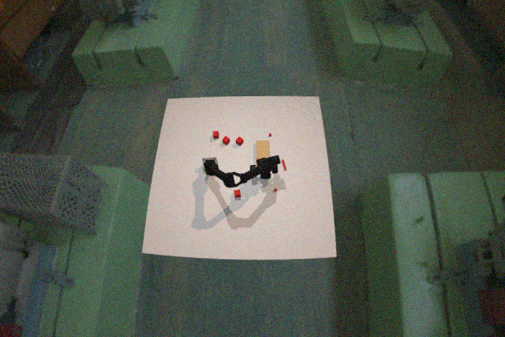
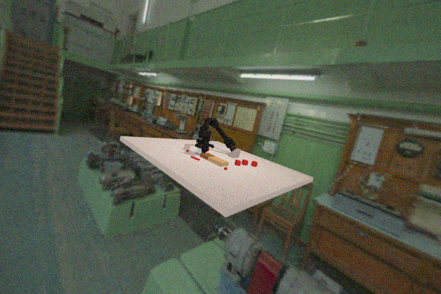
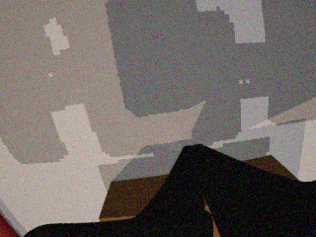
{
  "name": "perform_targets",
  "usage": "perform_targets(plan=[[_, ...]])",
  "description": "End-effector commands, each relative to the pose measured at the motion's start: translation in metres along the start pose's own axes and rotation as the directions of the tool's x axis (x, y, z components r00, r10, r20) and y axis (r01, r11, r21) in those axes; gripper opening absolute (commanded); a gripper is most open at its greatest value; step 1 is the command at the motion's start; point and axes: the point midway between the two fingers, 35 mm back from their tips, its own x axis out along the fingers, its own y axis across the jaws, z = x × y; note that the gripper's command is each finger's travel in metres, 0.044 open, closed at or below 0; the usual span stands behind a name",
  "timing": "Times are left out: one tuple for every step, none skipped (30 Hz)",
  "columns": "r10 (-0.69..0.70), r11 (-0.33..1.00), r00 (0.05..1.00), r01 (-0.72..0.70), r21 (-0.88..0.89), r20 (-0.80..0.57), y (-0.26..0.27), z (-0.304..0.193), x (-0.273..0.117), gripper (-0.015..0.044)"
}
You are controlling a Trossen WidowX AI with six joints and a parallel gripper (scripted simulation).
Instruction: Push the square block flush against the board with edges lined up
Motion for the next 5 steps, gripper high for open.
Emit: perform_targets(plan=[[0.001, 1.000, 1.000, -0.001, 0.006, -0.005, 0.0005, -0.0011, 0.0000, 0.0000], [0.001, 1.000, 1.000, -0.001, 0.006, -0.005, 0.0006, 0.0003, 0.0000, 0.0000], [0.001, 1.000, 1.000, -0.001, 0.006, -0.005, 0.0007, 0.0018, 0.0000, 0.0000], [0.001, 1.000, 1.000, -0.001, 0.006, -0.005, 0.0007, 0.0034, 0.0000, 0.0000], [0.001, 1.000, 1.000, -0.001, 0.006, -0.005, 0.0008, 0.0051, 0.0000, 0.0000]])
